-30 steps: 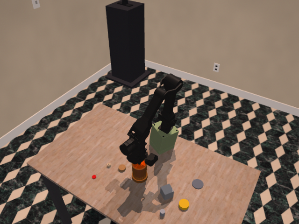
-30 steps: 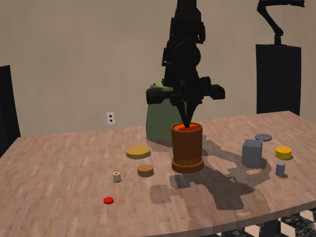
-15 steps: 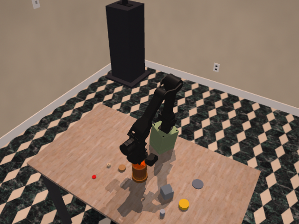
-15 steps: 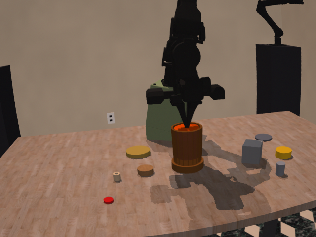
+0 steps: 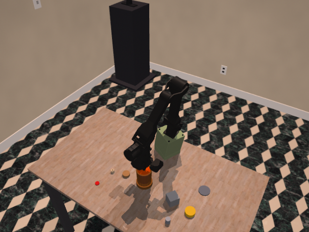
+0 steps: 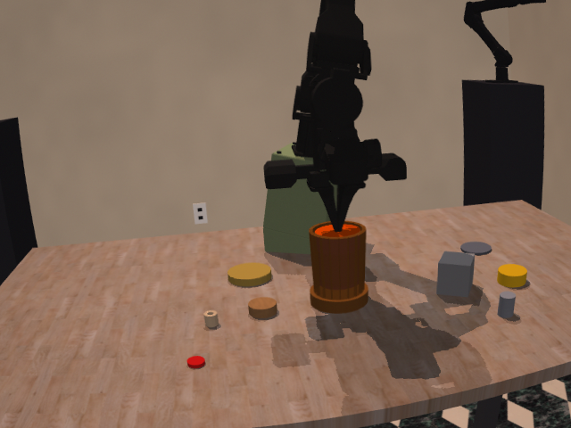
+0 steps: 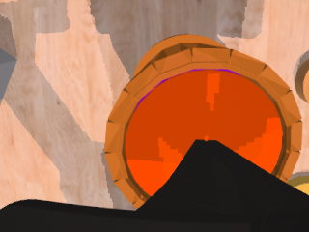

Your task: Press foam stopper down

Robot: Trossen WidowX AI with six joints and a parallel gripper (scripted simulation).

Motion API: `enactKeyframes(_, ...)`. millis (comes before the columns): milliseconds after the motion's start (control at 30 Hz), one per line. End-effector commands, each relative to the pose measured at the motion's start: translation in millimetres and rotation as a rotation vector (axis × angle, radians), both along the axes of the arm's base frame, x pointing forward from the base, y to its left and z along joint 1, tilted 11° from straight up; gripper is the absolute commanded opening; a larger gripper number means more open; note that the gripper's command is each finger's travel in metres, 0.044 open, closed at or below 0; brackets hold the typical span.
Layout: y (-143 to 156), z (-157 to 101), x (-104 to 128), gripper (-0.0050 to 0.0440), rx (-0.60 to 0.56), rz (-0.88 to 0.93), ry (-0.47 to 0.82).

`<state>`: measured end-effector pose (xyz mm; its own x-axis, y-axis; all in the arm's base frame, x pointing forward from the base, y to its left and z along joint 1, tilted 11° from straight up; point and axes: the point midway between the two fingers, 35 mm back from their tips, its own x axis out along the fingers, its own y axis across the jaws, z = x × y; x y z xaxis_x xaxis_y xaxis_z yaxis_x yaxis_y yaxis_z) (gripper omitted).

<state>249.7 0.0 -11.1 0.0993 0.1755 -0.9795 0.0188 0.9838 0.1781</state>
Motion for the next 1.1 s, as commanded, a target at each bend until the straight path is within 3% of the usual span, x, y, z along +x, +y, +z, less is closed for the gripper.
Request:
enactKeyframes(0,1.0,-1.5,-2.7,0.0000,0.001,-0.001,0.005)
enactKeyframes(1067,2.0,-5.2,-4.2,0.0000,0.001,-0.001,0.005)
